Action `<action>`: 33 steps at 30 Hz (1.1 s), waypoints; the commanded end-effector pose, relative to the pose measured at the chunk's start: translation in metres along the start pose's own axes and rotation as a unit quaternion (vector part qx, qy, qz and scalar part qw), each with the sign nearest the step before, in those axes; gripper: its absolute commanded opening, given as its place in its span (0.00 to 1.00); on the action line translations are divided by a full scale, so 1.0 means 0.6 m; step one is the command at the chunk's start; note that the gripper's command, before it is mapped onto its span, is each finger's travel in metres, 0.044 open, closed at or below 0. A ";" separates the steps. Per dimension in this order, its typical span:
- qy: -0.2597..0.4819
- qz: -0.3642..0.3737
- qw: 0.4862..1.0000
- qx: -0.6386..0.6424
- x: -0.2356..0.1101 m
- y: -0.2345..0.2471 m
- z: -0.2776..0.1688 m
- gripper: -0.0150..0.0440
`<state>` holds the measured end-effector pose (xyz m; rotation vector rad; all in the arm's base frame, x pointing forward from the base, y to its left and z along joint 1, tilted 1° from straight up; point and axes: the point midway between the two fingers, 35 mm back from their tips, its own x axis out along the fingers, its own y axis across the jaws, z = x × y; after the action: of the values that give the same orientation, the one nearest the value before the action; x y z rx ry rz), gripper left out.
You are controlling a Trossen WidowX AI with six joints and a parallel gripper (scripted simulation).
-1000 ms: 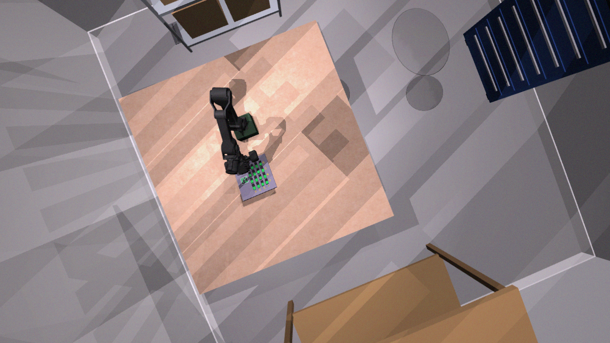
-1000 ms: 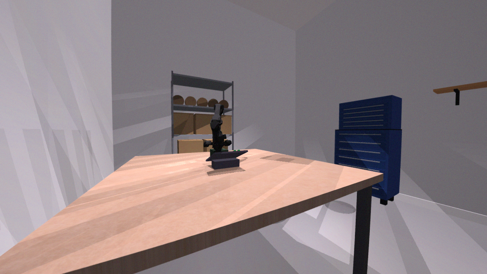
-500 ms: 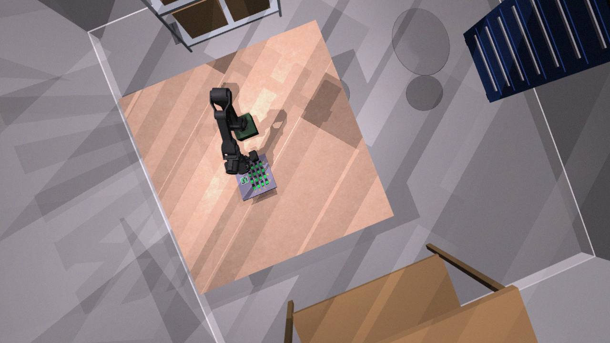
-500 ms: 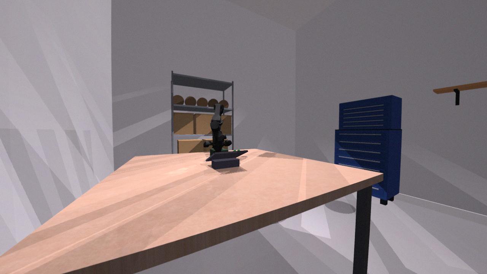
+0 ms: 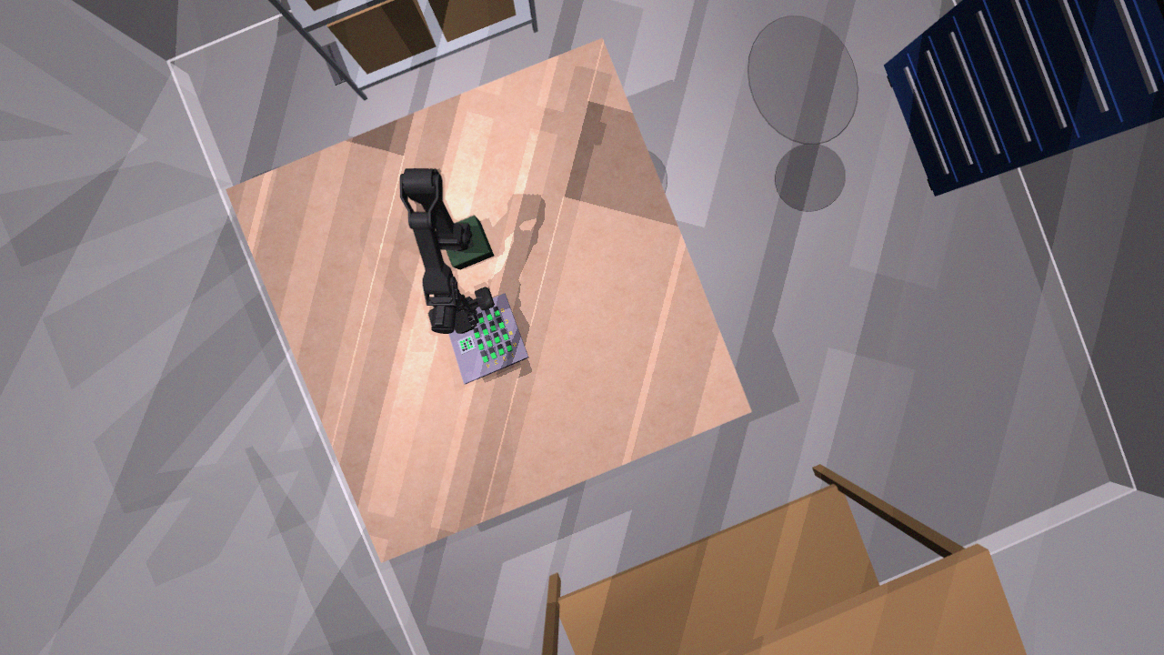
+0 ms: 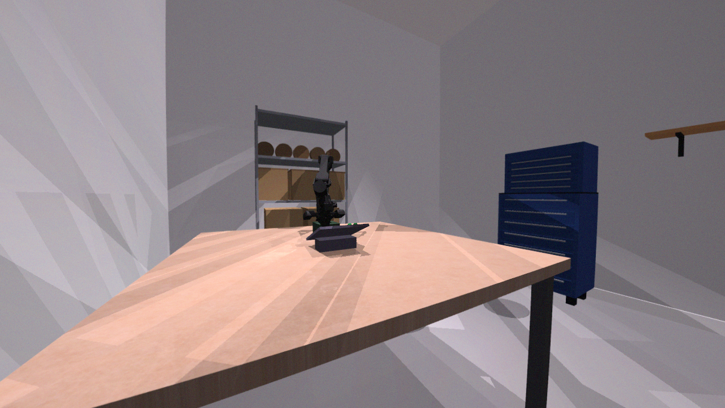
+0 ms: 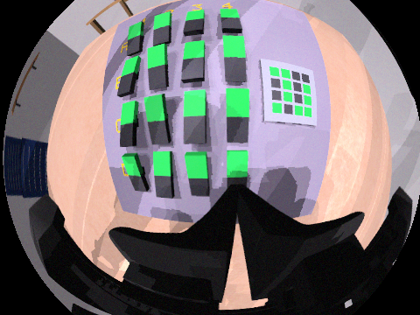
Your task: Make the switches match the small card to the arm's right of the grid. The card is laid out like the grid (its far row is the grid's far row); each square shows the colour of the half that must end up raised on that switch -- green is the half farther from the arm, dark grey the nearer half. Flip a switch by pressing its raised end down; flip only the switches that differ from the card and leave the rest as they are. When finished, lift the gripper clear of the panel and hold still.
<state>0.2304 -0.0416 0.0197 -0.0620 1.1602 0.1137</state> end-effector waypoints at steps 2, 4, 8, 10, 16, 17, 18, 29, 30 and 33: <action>0.000 -0.001 1.000 0.001 0.002 -0.001 0.000 0.25; 0.000 -0.001 1.000 0.001 0.002 -0.001 0.000 0.25; 0.000 -0.001 1.000 0.001 0.003 -0.001 0.000 0.25; 0.000 -0.001 1.000 0.001 0.003 -0.001 0.000 0.25; 0.001 -0.001 1.000 0.000 -0.010 -0.001 0.003 0.25; 0.003 -0.001 1.000 0.000 -0.026 -0.003 0.005 0.25; 0.006 -0.001 1.000 0.001 -0.048 -0.003 0.007 0.25; 0.015 -0.001 1.000 0.001 -0.109 0.017 0.046 0.25; 0.014 -0.001 1.000 0.002 -0.110 0.026 0.063 0.25; 0.012 0.000 1.000 0.002 -0.113 0.058 0.111 0.25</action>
<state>0.2417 -0.0212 0.0967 -0.0579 1.1914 0.1091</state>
